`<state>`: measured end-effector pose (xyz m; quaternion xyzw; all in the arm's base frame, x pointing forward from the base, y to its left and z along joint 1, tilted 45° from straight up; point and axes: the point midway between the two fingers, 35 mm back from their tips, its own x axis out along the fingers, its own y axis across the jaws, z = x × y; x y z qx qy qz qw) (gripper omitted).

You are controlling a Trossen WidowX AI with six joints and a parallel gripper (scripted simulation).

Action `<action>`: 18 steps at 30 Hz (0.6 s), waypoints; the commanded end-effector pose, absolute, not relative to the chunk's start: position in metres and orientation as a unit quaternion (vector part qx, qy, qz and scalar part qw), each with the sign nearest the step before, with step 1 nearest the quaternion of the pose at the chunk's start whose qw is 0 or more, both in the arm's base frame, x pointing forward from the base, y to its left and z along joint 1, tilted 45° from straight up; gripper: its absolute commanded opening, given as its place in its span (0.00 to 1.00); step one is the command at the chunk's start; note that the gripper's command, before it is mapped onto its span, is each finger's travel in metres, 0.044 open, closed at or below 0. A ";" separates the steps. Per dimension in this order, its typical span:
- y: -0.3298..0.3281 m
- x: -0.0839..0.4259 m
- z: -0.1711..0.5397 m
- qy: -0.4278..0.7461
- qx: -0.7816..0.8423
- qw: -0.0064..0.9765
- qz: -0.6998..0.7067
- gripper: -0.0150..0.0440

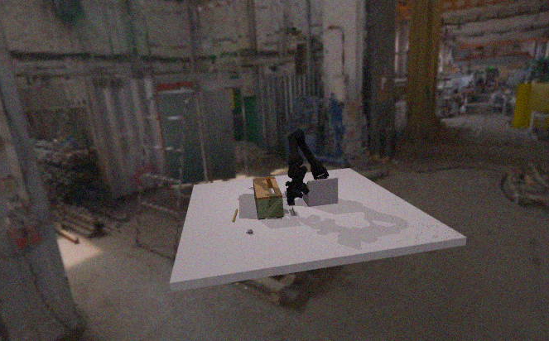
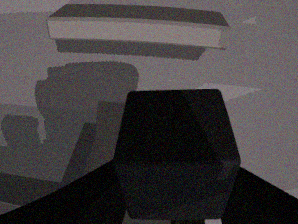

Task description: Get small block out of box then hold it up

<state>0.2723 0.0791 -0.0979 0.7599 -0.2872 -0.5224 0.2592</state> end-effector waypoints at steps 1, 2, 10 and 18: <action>0.090 0.275 -0.084 -0.258 0.762 0.270 -0.530 0.25; 0.093 0.274 -0.081 -0.249 0.760 0.275 -0.533 0.25; 0.110 0.268 -0.052 -0.170 0.749 0.317 -0.556 0.25; 0.125 0.258 -0.024 -0.088 0.734 0.361 -0.569 0.25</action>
